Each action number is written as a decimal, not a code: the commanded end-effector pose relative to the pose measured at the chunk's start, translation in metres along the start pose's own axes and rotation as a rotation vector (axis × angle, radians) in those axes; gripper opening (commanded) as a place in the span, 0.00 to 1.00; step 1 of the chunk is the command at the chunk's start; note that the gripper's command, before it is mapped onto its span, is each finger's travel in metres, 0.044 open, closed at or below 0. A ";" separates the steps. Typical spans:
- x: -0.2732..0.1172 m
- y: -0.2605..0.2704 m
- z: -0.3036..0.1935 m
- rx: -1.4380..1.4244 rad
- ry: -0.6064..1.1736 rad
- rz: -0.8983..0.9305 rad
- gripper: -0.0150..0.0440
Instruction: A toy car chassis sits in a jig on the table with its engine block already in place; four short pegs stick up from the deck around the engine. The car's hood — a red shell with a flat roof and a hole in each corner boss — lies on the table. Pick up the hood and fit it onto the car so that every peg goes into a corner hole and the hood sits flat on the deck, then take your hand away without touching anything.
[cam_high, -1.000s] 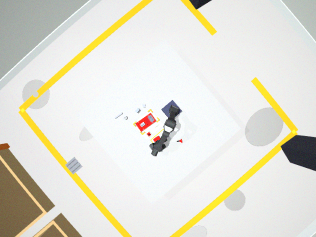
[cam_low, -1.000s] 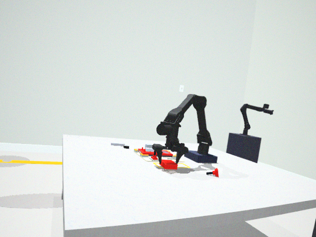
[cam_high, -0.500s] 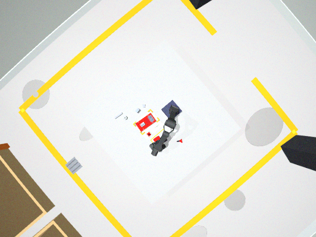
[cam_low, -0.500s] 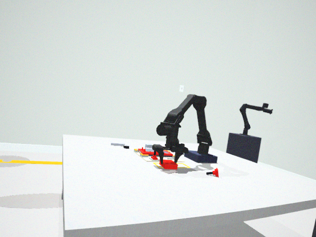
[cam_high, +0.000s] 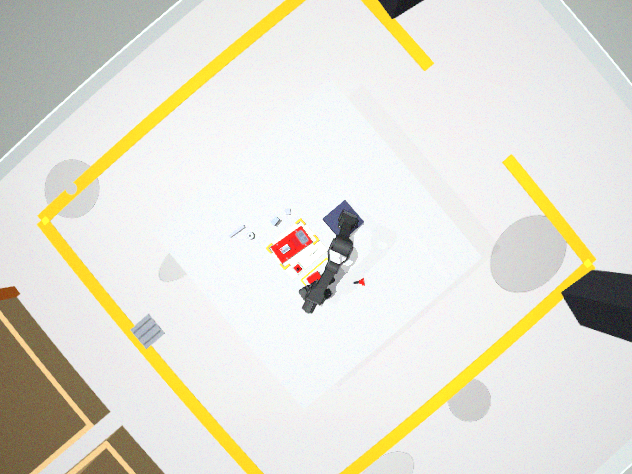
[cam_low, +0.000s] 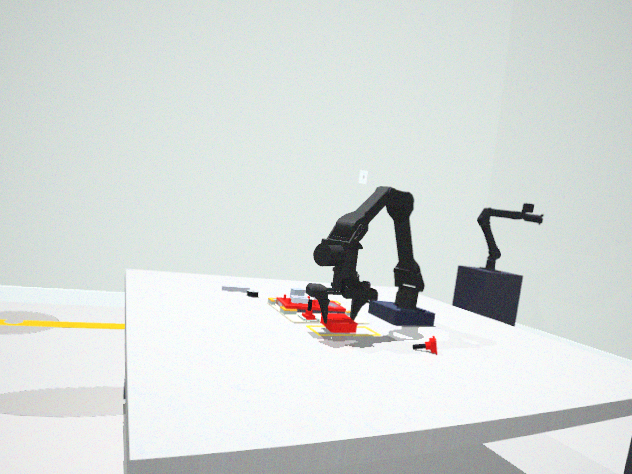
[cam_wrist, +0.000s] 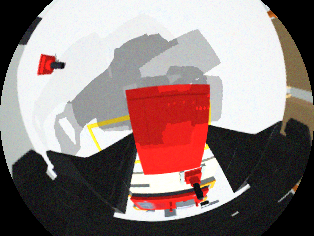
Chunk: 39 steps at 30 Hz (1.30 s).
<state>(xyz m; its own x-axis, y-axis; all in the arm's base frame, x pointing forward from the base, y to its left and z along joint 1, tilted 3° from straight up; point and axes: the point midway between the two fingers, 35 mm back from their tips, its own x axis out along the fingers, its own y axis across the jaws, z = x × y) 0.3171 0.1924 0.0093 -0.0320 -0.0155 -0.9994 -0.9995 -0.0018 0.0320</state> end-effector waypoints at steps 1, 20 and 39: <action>-0.020 -0.002 0.001 0.000 -0.010 -0.016 0.25; -0.082 -0.001 0.001 0.000 -0.010 -0.016 0.25; -0.081 -0.036 -0.096 0.621 -0.009 -0.019 0.25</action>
<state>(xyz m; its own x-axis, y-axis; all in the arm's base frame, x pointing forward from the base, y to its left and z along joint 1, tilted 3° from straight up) 0.3520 0.1133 0.0868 -0.0245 -0.0104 -0.9996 -0.8650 0.5016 0.0160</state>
